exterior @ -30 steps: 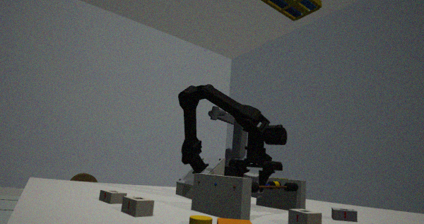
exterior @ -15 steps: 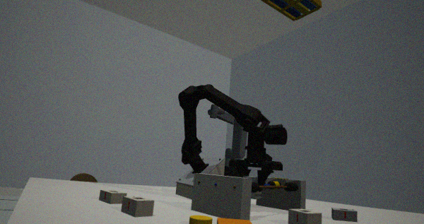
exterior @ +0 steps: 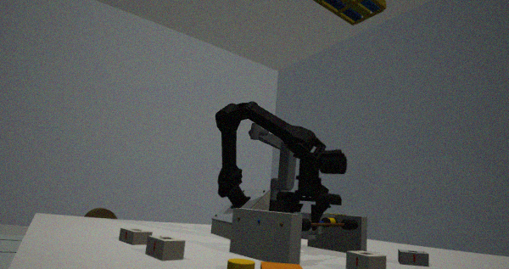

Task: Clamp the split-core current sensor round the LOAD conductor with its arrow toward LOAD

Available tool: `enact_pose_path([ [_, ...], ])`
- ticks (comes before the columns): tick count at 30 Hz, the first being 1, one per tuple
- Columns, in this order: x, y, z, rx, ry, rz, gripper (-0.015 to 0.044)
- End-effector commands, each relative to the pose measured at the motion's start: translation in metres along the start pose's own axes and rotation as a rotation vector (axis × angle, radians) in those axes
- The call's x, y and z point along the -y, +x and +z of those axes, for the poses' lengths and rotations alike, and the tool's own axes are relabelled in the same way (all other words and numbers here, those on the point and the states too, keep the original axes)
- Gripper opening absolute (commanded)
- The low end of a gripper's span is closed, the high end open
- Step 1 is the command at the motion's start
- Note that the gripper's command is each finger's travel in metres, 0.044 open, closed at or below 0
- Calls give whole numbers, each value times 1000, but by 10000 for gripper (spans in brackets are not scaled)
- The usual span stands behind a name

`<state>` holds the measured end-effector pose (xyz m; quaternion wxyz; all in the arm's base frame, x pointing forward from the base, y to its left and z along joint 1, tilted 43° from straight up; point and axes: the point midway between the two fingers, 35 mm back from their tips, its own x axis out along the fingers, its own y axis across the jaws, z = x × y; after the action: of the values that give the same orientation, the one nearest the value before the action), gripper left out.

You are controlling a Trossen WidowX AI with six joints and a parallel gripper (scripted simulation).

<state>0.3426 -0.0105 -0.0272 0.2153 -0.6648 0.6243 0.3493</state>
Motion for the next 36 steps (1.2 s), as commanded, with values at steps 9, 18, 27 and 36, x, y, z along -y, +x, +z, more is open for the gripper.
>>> enact_pose_path([
  [9, 1, 5, 0, -1, -1, -1, 0],
  [18, 1, 1, 0, 1, 0, -1, 236],
  [27, 1, 1, 0, 1, 0, -1, 268],
  [36, 1, 1, 0, 1, 0, -1, 268],
])
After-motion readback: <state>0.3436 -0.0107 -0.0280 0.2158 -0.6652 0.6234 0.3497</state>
